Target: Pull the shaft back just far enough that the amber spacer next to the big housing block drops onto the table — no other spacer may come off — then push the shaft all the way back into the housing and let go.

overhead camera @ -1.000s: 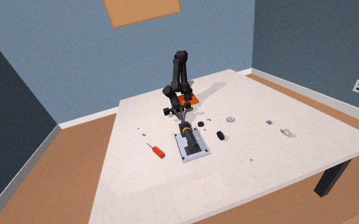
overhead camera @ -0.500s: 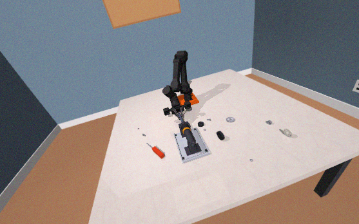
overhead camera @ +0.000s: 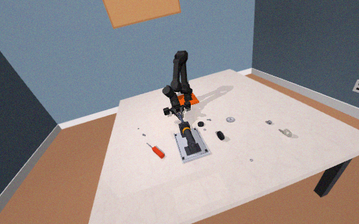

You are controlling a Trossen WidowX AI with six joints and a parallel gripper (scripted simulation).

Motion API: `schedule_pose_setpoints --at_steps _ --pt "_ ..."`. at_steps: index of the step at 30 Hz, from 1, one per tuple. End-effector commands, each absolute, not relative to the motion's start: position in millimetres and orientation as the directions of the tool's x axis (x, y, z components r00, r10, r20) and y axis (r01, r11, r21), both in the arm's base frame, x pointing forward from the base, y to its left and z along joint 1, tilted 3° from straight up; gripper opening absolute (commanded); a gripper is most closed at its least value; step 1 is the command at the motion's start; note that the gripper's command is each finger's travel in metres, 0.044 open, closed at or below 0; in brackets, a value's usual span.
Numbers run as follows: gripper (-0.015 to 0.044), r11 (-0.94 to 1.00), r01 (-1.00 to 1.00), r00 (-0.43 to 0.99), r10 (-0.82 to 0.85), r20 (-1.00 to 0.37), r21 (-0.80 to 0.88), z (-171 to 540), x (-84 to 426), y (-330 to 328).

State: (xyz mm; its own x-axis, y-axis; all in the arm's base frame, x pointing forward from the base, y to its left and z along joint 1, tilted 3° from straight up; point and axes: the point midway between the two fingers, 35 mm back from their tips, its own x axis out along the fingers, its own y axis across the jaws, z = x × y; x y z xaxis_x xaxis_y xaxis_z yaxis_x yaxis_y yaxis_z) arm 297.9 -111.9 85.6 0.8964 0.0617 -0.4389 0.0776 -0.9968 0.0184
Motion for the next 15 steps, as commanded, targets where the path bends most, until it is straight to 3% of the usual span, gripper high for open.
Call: schedule_pose_setpoints --at_steps 1,15 --pt "0.0000 -0.997 0.078 0.896 0.060 -0.439 0.022 85.4 296.9 -112.0" --pt "0.0000 -0.997 0.078 0.896 0.060 -0.440 0.022 85.3 295.4 -112.2"
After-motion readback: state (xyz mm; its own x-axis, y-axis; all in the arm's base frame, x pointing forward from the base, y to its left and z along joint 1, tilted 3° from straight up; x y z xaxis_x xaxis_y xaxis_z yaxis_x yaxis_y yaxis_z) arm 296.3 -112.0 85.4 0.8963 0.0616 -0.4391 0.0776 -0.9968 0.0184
